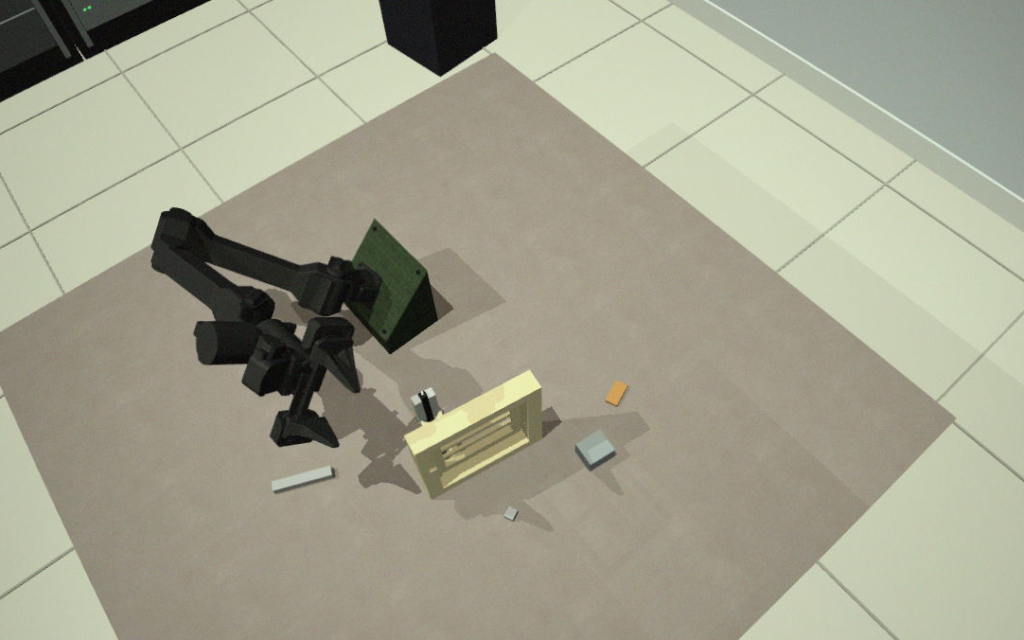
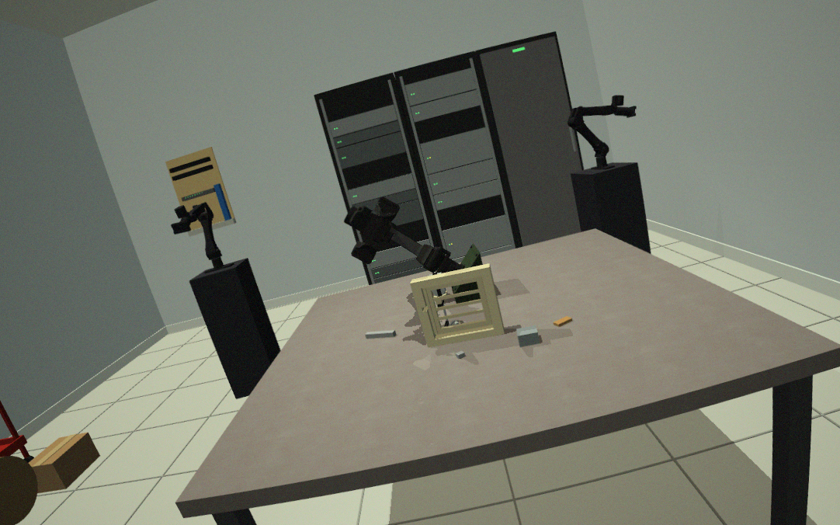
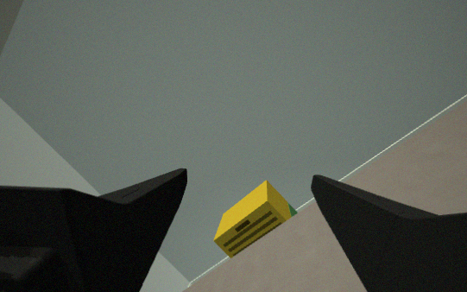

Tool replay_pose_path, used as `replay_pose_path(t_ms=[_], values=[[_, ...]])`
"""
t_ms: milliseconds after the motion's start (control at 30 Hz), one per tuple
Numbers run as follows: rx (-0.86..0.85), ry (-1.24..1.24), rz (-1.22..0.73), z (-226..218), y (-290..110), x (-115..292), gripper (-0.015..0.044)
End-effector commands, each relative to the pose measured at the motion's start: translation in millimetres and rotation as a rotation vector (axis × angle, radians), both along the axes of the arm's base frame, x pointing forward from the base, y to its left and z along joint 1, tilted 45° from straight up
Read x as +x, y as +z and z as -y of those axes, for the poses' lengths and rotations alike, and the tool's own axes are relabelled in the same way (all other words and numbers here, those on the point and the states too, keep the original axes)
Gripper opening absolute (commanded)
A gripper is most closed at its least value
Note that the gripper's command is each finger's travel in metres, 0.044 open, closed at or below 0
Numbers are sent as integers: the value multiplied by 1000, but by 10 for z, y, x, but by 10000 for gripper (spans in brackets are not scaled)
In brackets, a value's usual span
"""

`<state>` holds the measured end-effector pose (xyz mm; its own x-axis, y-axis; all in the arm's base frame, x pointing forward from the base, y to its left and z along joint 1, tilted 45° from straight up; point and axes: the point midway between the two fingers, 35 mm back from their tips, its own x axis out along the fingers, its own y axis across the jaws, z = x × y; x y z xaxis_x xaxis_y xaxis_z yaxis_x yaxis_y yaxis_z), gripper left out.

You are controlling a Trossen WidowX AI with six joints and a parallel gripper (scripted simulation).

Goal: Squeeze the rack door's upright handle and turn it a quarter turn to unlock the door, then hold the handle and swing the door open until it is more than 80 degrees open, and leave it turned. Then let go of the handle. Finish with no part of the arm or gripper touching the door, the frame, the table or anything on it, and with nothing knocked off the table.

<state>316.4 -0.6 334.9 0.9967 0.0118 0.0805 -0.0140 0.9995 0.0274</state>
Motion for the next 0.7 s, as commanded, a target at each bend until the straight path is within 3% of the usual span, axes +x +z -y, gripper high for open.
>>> replay_pose_path(t_ms=[0,133,667], values=[[3,-1,-6,0,-9,7,374],[53,-22,-122,-11,-189,130,286],[171,-202,-649,-105,-1058,366,286]])
